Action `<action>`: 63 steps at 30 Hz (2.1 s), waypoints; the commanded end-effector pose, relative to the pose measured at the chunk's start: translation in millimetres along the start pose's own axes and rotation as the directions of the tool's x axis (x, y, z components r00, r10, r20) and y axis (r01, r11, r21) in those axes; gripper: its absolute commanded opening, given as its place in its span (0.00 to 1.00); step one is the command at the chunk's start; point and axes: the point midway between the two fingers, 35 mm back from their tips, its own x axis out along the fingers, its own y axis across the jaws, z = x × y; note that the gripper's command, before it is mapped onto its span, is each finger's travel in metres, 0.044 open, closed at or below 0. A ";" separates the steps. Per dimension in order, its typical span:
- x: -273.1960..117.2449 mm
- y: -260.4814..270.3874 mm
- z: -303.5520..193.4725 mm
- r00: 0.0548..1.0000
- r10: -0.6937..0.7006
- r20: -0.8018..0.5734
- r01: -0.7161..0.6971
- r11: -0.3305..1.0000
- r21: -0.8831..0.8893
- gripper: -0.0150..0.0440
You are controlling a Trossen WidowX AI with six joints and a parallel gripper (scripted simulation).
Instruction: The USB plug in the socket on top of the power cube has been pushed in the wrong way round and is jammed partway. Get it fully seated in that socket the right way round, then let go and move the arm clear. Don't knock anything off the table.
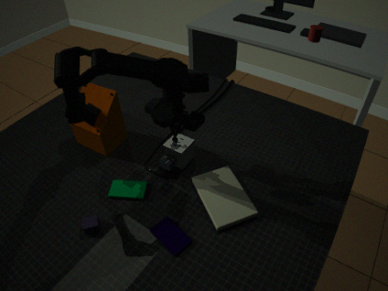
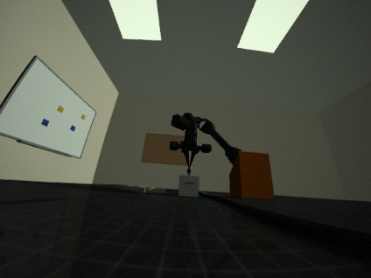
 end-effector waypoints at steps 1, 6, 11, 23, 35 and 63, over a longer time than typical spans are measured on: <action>-5.1 0.8 -0.8 1.000 0.003 -0.006 -0.003 1.000 0.005 0.25; -8.5 0.8 -0.8 1.000 0.003 -0.007 -0.003 1.000 0.005 0.25; -11.8 0.8 -0.8 1.000 0.003 -0.007 -0.003 1.000 0.005 0.25; -15.6 0.5 -0.5 1.000 0.002 -0.004 -0.002 1.000 0.003 0.25; -14.3 0.3 -0.2 1.000 0.002 -0.001 -0.002 0.963 -0.269 0.25; -14.3 0.3 -0.2 1.000 0.002 -0.002 -0.002 0.536 -0.844 0.25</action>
